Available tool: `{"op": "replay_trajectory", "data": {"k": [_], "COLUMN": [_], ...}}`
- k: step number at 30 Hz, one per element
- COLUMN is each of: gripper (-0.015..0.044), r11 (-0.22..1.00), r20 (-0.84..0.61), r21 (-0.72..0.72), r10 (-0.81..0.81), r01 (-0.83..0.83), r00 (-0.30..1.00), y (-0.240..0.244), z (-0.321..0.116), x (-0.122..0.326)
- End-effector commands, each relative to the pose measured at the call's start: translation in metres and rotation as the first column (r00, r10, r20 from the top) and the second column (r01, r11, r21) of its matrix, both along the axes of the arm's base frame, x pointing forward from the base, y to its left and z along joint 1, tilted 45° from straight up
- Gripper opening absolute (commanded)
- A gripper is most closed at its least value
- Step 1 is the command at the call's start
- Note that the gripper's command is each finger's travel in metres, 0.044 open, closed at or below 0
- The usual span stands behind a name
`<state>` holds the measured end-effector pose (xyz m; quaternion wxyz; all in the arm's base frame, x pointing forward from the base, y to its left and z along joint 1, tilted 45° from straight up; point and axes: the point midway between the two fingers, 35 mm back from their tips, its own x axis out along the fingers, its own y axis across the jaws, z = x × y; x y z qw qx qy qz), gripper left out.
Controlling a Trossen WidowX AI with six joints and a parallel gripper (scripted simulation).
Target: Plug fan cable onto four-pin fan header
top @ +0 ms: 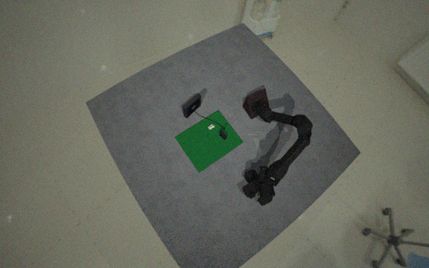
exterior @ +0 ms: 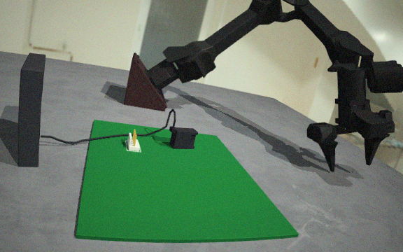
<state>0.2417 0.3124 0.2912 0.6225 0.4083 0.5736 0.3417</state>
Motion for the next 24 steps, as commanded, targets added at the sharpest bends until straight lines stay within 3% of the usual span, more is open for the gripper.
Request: {"op": "replay_trajectory", "data": {"k": [1, 7, 13, 18, 24], "gripper": [0.044, 0.044, 0.044, 0.044, 0.044], "r11": [0.989, 0.944, 0.908, 0.909, 0.932], "r20": [-0.1, -0.282, -0.489, -0.685, -0.856], "r21": [-0.129, -0.298, -0.389, -0.384, -0.287], "r10": [-0.084, -0.227, -0.346, -0.398, -0.352], "r01": [0.071, 0.139, 0.155, 0.163, 0.22], "r00": [0.991, 0.932, 0.801, 0.61, 0.379], "y": [-0.037, -0.112, -0.192, -0.26, -0.316], "z": [-0.046, -0.113, -0.165, -0.194, -0.205], "x": [0.035, 0.07, 0.073, 0.054, 0.025]}}
